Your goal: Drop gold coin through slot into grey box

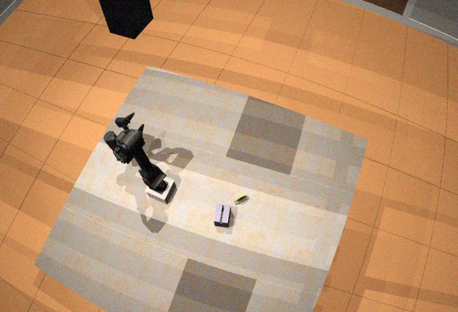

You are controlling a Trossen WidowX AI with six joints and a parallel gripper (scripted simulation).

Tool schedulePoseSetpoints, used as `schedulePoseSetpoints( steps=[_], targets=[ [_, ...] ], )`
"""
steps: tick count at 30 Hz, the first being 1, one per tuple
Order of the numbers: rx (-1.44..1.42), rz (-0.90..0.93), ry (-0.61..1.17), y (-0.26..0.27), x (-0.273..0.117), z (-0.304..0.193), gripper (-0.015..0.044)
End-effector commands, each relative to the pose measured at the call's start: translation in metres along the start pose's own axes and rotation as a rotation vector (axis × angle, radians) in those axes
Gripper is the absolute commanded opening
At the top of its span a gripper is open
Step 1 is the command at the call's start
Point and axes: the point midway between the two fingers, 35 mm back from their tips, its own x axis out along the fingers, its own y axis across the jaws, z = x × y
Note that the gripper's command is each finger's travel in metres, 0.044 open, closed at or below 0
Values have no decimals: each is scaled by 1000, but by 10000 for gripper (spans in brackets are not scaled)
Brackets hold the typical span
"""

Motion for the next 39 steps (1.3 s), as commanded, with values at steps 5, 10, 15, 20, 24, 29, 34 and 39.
schedulePoseSetpoints(
  steps=[5, 10, 15, 20, 24, 29, 34, 39],
  targets=[
    [-191, -87, -49, -6, 40, 7, 269],
    [-442, -249, -85, -23, 97, 31, 161],
    [-652, -449, -88, -49, 150, 74, 161],
    [-812, -669, -38, -83, 189, 133, 161],
    [-850, -822, 24, -112, 206, 187, 161],
    [-856, -984, 115, -146, 210, 252, 161],
    [-826, -1142, 169, -179, 190, 312, 161],
    [-798, -1256, 265, -204, 167, 359, 161]
  ],
)
